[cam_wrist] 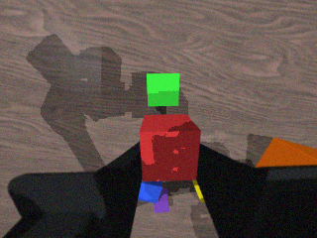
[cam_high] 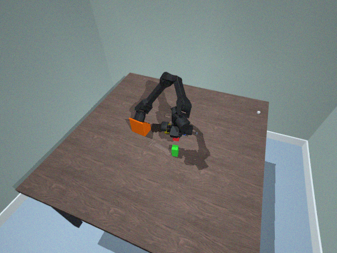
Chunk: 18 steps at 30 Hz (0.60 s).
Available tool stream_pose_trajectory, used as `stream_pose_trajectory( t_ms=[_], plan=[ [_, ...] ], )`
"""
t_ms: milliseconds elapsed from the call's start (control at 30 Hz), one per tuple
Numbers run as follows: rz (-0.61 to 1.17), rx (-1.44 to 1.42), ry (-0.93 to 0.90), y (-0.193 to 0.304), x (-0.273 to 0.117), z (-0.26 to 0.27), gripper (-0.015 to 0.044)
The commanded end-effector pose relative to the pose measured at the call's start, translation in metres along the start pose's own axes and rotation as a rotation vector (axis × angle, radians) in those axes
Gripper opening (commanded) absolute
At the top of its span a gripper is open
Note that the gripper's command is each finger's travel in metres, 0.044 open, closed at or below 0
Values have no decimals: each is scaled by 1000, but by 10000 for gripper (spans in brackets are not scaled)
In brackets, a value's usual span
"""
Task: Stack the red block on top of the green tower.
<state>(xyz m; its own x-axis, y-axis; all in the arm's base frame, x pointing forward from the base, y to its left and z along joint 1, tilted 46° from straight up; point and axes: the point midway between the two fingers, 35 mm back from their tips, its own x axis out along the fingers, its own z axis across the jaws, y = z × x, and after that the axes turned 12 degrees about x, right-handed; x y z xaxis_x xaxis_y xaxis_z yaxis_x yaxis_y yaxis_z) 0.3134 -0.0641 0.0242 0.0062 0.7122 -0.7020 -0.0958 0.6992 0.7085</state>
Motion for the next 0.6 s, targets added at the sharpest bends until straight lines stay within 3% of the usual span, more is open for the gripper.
stream_pose_trajectory(
  t_ms=[0, 200, 567],
  plan=[
    [-7, -3, 0, -16, -2, 4, 0],
    [-8, -3, -1, -40, -2, 7, 0],
    [-7, -4, -1, -34, 17, 7, 0]
  ],
)
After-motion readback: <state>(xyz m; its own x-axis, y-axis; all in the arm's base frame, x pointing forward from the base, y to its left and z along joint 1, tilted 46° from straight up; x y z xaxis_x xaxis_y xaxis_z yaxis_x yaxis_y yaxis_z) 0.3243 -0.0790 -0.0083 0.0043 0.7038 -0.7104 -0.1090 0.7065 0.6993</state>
